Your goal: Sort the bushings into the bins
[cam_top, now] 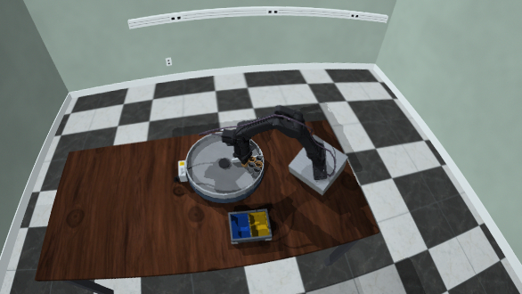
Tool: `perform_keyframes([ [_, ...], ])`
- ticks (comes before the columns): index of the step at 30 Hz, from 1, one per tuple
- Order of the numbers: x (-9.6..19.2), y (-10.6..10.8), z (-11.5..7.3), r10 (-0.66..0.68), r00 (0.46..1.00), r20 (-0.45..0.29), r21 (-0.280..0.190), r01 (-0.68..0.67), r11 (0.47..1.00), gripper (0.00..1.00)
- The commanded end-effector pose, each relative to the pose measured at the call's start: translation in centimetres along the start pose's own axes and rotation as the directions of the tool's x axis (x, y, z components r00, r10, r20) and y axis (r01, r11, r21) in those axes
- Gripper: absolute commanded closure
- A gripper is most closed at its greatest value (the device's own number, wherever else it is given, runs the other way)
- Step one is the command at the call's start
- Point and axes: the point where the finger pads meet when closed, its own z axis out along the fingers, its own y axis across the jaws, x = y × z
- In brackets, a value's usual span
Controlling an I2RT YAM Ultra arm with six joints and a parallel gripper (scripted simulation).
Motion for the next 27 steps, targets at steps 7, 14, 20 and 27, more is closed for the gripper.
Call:
perform_keyframes([
  [7, -1.8, 0.6, -0.4, -0.004, 0.998, 0.062, -0.014, 0.004, 1.000, 0.86],
  [14, -1.9, 0.7, -0.7, -0.007, 0.997, 0.071, -0.019, 0.008, 1.000, 0.86],
  [20, -1.9, 0.7, -0.7, -0.007, 0.997, 0.071, -0.019, 0.008, 1.000, 0.86],
  [27, -1.9, 0.7, -0.7, -0.007, 0.997, 0.071, -0.019, 0.008, 1.000, 0.86],
])
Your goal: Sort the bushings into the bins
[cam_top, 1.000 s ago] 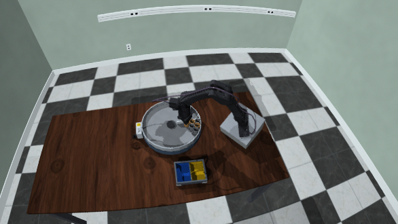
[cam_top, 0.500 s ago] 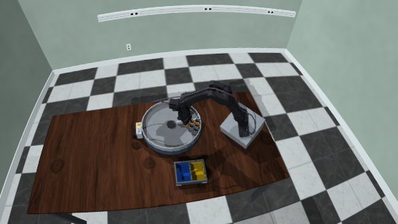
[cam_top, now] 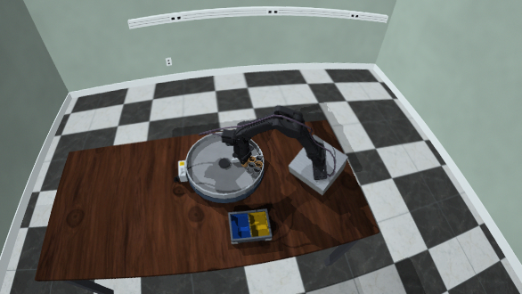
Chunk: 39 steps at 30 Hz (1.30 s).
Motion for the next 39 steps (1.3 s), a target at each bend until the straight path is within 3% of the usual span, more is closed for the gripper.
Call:
perform_keyframes([
  [1, -1.46, 0.67, -0.95, -0.006, 0.999, 0.052, -0.015, 0.007, 1.000, 0.86],
  [15, -1.46, 0.67, -0.95, -0.006, 0.999, 0.052, -0.015, 0.007, 1.000, 0.86],
  [16, -1.46, 0.67, -0.95, -0.006, 0.999, 0.052, -0.015, 0.007, 1.000, 1.00],
  [19, -0.79, -0.20, -0.63, 0.008, 1.000, 0.028, 0.001, -0.008, 1.000, 1.00],
  [39, -0.83, -0.19, -0.63, 0.007, 1.000, 0.029, 0.001, -0.008, 1.000, 1.00],
])
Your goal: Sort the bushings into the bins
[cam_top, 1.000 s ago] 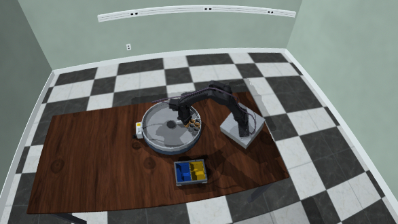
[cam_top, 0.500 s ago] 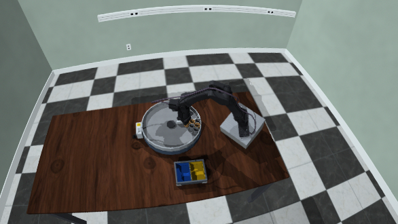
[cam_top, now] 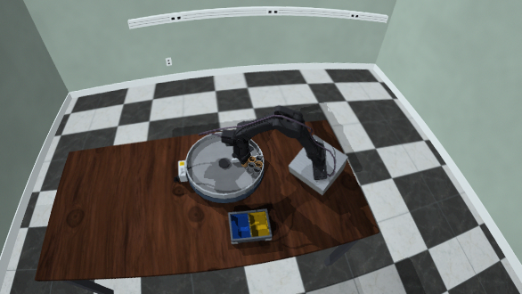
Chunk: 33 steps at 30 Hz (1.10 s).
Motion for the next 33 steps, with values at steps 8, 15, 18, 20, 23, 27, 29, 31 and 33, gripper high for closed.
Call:
perform_keyframes([
  [8, -0.8, -0.7, -0.6, 0.012, 0.999, 0.031, 0.019, -0.012, 1.000, 1.00],
  [15, -0.8, -0.7, -0.6, 0.012, 0.999, 0.031, 0.019, -0.012, 1.000, 1.00],
  [18, -0.8, -0.7, -0.6, 0.012, 0.999, 0.031, 0.019, -0.012, 1.000, 1.00],
  [20, -0.8, -0.7, -0.6, 0.012, 0.999, 0.031, 0.019, -0.012, 1.000, 1.00],
  [23, -1.2, -0.2, -1.8, 0.001, 0.999, 0.051, 0.010, -0.002, 1.000, 1.00],
  [27, -1.2, -0.2, -2.1, -0.003, 0.999, 0.050, 0.010, 0.003, 1.000, 1.00],
  [29, -1.2, -0.2, -2.7, -0.003, 0.999, 0.051, 0.011, 0.003, 1.000, 1.00],
  [31, -1.1, -0.2, -3.5, -0.003, 0.999, 0.051, 0.011, 0.003, 1.000, 1.00],
  [33, -1.1, -0.2, -4.4, -0.003, 0.999, 0.051, 0.011, 0.003, 1.000, 1.00],
])
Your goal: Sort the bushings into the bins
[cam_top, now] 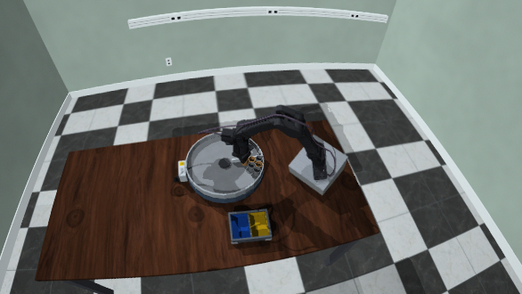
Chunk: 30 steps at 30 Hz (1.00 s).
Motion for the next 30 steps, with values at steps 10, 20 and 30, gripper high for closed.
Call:
perform_keyframes([
  [10, -0.9, -0.1, -6.9, 0.000, 0.999, 0.050, 0.002, 0.000, 1.000, 1.00],
  [20, -0.8, -0.1, -7.7, 0.000, 0.999, 0.049, -0.001, 0.000, 1.000, 1.00],
  [30, -0.8, -0.1, -7.7, 0.002, 0.999, 0.049, -0.001, -0.002, 1.000, 1.00],
])
